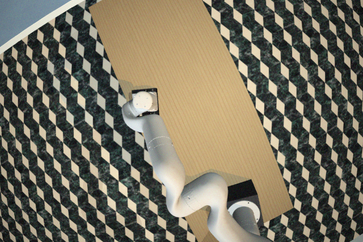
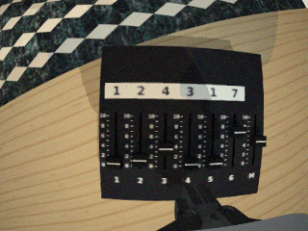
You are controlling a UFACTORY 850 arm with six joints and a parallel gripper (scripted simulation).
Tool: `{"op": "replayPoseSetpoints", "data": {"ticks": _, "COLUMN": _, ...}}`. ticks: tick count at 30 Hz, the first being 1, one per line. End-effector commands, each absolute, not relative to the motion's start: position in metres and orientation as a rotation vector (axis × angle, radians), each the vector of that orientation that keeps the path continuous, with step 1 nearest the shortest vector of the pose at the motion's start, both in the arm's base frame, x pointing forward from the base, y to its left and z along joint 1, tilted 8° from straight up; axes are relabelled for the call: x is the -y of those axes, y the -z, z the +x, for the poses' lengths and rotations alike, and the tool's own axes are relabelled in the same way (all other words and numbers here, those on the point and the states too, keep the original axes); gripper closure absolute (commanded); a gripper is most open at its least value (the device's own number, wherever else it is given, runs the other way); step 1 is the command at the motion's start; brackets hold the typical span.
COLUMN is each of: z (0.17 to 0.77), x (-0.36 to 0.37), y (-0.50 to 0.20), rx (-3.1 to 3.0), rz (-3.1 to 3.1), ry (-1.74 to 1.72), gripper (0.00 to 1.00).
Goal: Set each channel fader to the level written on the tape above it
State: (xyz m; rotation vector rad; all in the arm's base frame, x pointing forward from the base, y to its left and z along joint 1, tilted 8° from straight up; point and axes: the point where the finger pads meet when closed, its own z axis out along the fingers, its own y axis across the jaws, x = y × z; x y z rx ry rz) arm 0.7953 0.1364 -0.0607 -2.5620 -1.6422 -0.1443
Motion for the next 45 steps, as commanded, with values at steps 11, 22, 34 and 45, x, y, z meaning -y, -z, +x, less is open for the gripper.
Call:
{"op": "replayPoseSetpoints", "data": {"ticks": 11, "z": 0.797, "x": -0.1376, "y": 0.0673, "rx": 1.643, "rz": -2.563, "ry": 0.148, "gripper": 1.0}}
{"op": "replayPoseSetpoints", "data": {"ticks": 22, "z": 0.7972, "x": -0.1382, "y": 0.0713, "rx": 1.643, "rz": -2.563, "ry": 0.148, "gripper": 1.0}}
{"op": "replayPoseSetpoints", "data": {"ticks": 34, "z": 0.7973, "x": -0.1383, "y": 0.0719, "rx": 1.643, "rz": -2.563, "ry": 0.148, "gripper": 1.0}}
{"op": "replayPoseSetpoints", "data": {"ticks": 45, "z": 0.7973, "x": -0.1383, "y": 0.0719, "rx": 1.643, "rz": -2.563, "ry": 0.148, "gripper": 1.0}}
